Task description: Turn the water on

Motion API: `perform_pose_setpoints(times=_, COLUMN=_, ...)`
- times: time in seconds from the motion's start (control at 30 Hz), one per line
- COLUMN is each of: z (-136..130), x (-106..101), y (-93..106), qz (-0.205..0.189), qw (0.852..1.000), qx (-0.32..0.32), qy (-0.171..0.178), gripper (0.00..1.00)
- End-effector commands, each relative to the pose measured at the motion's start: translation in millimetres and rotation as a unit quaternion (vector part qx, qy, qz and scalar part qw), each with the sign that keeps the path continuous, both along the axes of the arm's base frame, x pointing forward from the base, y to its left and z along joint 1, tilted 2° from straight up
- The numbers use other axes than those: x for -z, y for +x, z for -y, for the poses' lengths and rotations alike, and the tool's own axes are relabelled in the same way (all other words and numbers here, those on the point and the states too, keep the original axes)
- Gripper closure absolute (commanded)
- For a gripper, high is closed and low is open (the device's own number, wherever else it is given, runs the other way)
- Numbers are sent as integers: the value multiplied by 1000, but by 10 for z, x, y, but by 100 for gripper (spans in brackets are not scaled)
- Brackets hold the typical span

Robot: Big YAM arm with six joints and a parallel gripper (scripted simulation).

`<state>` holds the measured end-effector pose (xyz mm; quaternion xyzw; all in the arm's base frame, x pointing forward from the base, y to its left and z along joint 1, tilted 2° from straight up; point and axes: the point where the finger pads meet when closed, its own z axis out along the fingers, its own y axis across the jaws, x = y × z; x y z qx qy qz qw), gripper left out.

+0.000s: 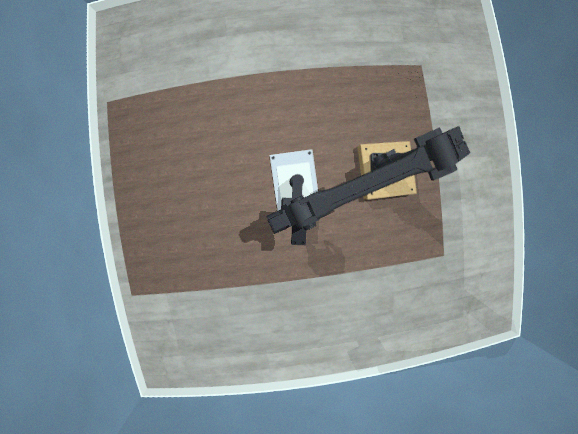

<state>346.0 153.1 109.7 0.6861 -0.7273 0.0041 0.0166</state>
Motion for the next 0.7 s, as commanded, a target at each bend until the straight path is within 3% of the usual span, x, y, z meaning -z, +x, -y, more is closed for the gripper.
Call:
perform_pose_setpoints(times=0.0, z=39, x=88, y=35, qz=-5, qw=1000, qx=2, qy=-3, gripper=31)
perform_pose_setpoints(times=0.67, z=10, x=21, y=104, qz=2, qw=1000, qx=2, qy=0, gripper=31)
